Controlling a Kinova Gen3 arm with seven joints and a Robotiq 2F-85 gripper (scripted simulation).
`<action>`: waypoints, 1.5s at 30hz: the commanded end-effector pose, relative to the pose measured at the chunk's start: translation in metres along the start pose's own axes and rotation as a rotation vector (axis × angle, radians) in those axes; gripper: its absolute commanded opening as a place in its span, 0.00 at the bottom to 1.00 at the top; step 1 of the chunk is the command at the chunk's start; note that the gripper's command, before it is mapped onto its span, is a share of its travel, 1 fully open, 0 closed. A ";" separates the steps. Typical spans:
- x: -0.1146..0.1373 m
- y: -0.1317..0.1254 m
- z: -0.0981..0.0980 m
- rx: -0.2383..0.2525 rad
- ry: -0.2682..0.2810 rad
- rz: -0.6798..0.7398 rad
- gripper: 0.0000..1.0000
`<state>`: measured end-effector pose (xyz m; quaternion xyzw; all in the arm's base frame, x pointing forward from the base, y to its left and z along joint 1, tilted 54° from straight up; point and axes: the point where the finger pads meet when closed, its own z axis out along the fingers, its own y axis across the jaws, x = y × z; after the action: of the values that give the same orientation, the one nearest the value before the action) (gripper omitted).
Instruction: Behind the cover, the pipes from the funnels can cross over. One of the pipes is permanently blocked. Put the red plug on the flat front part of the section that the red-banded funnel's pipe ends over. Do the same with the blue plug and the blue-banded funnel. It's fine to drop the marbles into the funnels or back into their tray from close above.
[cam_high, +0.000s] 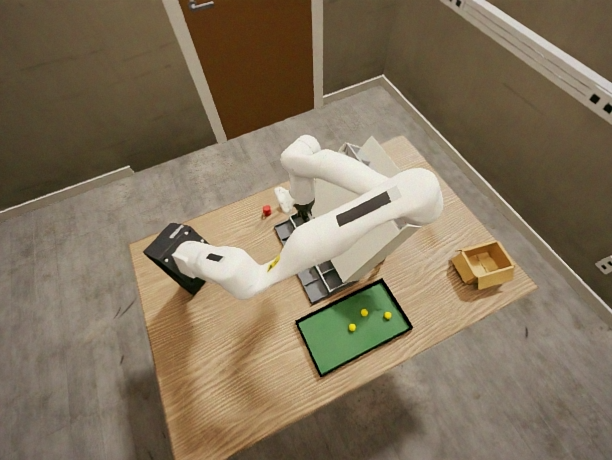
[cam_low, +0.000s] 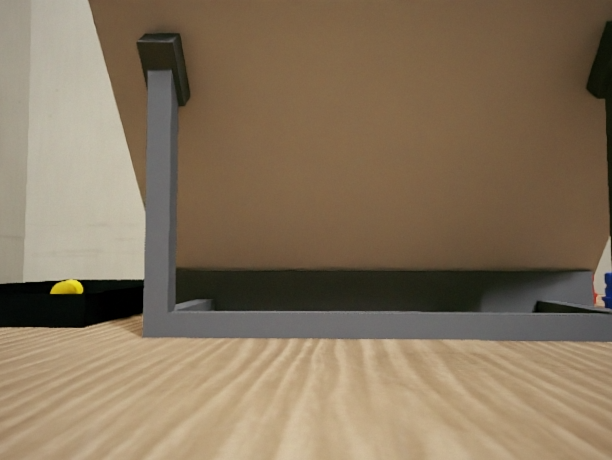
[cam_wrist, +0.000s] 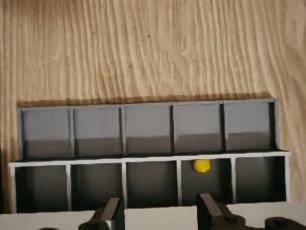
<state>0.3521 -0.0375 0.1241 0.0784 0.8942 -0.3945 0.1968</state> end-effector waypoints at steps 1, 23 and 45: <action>0.000 0.000 -0.001 -0.001 -0.001 0.000 0.50; 0.008 -0.130 0.073 -0.001 -0.001 0.000 0.50; -0.002 -0.239 0.108 0.020 0.005 -0.007 0.50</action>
<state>0.3196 -0.2258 0.1792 0.0812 0.8904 -0.4041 0.1929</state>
